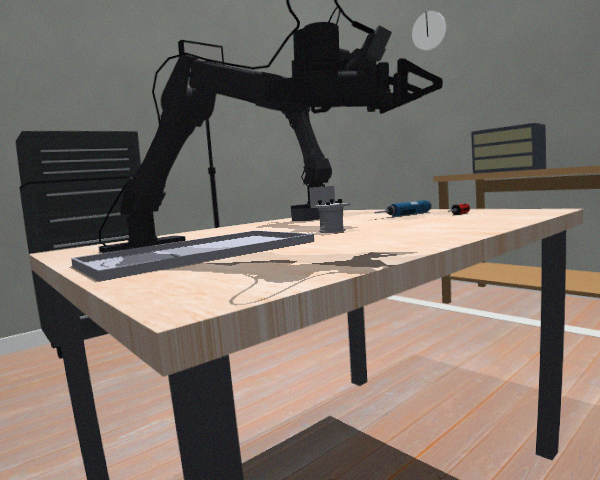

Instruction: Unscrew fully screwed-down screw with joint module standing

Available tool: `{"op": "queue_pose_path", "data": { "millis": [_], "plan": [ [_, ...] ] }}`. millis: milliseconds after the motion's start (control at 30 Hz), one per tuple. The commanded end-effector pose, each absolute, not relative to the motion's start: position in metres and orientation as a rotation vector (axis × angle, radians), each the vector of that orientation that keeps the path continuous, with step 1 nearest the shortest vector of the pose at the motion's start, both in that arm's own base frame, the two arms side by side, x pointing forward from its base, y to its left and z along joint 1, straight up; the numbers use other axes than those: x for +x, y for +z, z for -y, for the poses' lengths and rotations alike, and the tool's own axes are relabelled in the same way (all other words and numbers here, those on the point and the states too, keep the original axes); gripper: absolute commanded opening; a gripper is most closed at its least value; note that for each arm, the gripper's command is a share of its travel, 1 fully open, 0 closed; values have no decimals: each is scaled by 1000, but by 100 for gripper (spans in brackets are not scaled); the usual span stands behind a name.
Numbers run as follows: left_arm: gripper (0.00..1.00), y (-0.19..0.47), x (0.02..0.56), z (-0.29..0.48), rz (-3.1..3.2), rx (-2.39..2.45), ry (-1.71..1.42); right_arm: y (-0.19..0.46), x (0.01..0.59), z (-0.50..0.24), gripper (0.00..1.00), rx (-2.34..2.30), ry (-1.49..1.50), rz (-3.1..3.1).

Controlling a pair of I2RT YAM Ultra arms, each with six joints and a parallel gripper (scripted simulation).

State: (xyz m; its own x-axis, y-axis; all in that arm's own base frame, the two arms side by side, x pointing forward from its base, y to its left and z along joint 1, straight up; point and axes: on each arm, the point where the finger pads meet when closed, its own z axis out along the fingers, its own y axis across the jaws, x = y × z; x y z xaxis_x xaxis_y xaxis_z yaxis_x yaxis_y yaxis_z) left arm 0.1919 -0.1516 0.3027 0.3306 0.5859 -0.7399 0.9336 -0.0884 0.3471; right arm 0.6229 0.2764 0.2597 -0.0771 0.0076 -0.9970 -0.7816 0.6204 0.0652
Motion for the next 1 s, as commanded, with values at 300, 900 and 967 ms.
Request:
{"op": "queue_pose_path", "data": {
  "millis": [300, 900, 967],
  "plan": [
    [65, 285, 214, 139, -1571, 1682, -571, 267, 622, -276, 100, -678, 740, -1507],
    [65, 259, 240, 118, -1918, 1475, -615, 267, 622, -276, 100, -678, 740, -1507],
    [65, 255, 244, 115, -1971, 1437, -623, 267, 622, -276, 100, -678, 740, -1507]
  ]
}}
